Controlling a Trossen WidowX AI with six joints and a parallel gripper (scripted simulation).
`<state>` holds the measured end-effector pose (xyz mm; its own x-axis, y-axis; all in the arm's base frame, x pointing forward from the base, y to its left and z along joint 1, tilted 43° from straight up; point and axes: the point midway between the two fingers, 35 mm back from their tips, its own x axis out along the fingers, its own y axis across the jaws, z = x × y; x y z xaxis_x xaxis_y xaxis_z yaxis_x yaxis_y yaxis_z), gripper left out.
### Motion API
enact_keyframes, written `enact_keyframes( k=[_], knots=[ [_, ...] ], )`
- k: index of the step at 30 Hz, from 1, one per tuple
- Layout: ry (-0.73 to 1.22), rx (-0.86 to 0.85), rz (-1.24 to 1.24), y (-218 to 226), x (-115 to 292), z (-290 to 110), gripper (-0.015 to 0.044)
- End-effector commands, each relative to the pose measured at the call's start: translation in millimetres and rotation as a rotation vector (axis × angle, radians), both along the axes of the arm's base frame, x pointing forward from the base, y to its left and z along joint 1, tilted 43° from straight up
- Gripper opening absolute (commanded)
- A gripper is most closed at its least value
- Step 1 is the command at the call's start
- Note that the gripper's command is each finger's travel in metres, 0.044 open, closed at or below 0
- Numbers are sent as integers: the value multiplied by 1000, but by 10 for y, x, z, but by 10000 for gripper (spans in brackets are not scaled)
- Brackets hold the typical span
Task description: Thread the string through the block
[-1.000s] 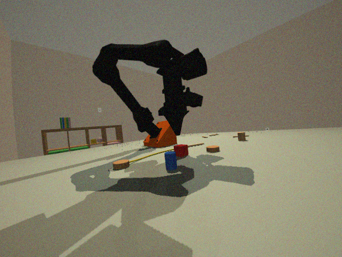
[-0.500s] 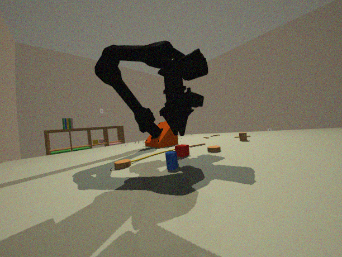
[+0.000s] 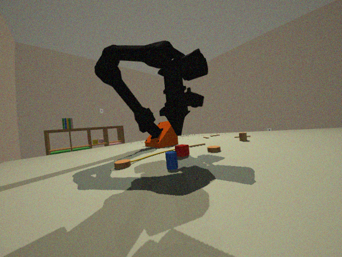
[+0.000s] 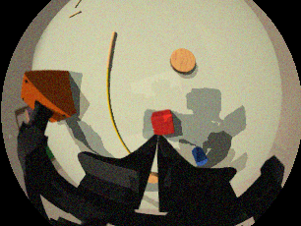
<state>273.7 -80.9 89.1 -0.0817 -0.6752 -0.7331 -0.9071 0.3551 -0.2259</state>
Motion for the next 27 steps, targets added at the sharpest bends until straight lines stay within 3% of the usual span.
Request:
enact_keyframes(
  k=[1, 6, 10, 16, 22, 27],
  knots=[
    [0, 0, 0, 0, 0, 0, 0],
    [0, 0, 0, 0, 0, 0, 0],
    [-3, 15, 5, 315, -74, -259, 105],
    [6, 9, 6, 930, -492, -801, 263],
    [7, 5, 5, 978, -552, -850, 420],
    [7, 5, 5, 978, -552, -850, 289]
  ],
)
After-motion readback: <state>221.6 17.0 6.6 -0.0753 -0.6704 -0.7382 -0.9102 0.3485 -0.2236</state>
